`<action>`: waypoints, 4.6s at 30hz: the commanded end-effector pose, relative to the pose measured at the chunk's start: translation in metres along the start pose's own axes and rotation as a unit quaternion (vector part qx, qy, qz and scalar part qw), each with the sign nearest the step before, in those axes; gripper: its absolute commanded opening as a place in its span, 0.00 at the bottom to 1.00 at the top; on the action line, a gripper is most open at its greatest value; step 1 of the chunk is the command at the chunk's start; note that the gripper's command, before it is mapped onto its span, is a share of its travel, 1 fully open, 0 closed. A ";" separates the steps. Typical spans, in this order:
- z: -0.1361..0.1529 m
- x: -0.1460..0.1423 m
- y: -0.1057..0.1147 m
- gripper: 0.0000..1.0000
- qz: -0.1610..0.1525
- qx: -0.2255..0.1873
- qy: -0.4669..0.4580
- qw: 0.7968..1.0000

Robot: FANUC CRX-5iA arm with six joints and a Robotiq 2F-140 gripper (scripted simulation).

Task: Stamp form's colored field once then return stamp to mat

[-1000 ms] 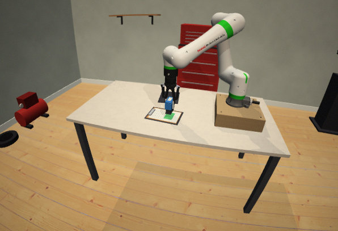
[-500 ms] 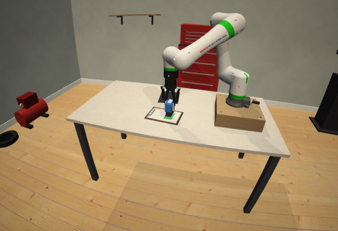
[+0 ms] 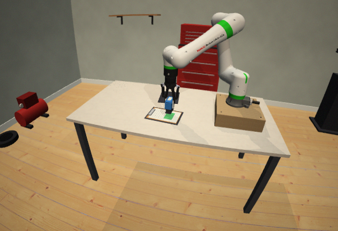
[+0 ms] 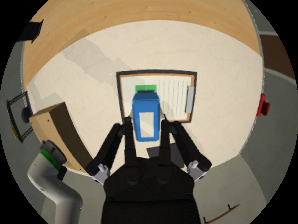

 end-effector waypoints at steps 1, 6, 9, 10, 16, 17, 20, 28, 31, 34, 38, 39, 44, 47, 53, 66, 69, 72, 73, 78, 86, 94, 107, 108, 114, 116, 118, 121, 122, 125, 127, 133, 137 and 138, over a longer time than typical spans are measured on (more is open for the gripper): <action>0.000 0.000 0.000 0.17 0.000 0.000 0.000 1.000; 0.000 0.000 0.000 0.17 0.000 0.000 0.000 1.000; 0.000 0.000 -0.002 0.17 0.000 0.000 0.000 1.000; 0.000 0.000 -0.003 0.17 0.000 0.000 0.000 1.000; 0.000 0.000 -0.014 0.17 0.000 0.000 0.000 1.000; 0.000 0.000 -0.014 0.17 0.000 0.000 0.000 1.000; 0.000 0.000 -0.019 0.17 0.000 0.000 0.000 1.000; 0.000 0.000 -0.035 0.17 0.000 0.000 0.000 1.000; 0.000 0.000 -0.039 0.17 0.000 0.000 0.000 1.000; 0.000 0.000 -0.040 0.17 0.000 0.000 0.000 1.000; 0.000 0.000 -0.040 0.17 0.000 0.000 0.000 1.000; 0.000 0.000 -0.040 0.17 0.000 0.000 0.000 1.000; 0.000 0.000 -0.040 0.17 0.000 0.000 0.000 1.000; 0.000 0.000 -0.041 0.17 0.000 0.000 0.000 1.000; 0.000 0.000 -0.050 0.17 0.000 0.000 0.000 1.000; 0.000 0.000 -0.063 0.17 0.000 0.000 0.000 1.000; 0.000 0.000 -0.063 0.17 0.000 0.000 0.000 1.000; 0.000 0.000 -0.063 0.17 0.000 0.000 0.000 1.000; 0.000 0.000 -0.063 0.17 0.000 0.000 0.000 1.000; 0.000 0.000 -0.057 0.17 0.000 0.000 0.000 1.000; 0.000 0.000 -0.041 0.17 0.000 0.000 0.000 1.000; 0.000 0.000 -0.038 0.17 0.000 0.000 0.000 1.000; 0.000 0.000 -0.032 0.17 0.000 0.000 0.000 1.000; 0.000 0.000 -0.026 0.17 0.000 0.000 0.000 1.000; 0.000 0.000 0.000 0.17 0.000 0.000 0.000 1.000; 0.000 0.000 0.000 0.17 0.000 0.000 0.000 1.000; 0.000 0.000 0.000 0.17 0.000 0.000 0.000 1.000; 0.000 0.000 0.000 0.17 0.000 0.000 0.000 1.000; 0.000 0.000 0.000 0.17 0.000 0.000 0.000 1.000; 0.012 0.005 0.000 0.17 0.000 0.000 0.004 1.000; 0.045 0.016 0.001 0.17 0.000 0.000 0.014 1.000; 0.144 0.024 0.001 0.17 0.000 0.000 0.069 0.998; 0.173 0.022 0.001 0.17 0.000 0.000 0.083 0.997; 0.213 0.021 0.001 0.17 0.000 0.000 0.087 0.996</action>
Point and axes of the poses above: the point where the finger pads meet when closed, its own y axis back along the fingers, its own x axis across the jaws, z = x × y, the point moved 6 cm from there along y, back along the fingers, and after that the axes turned 14 degrees about y, right-handed, at the moved point
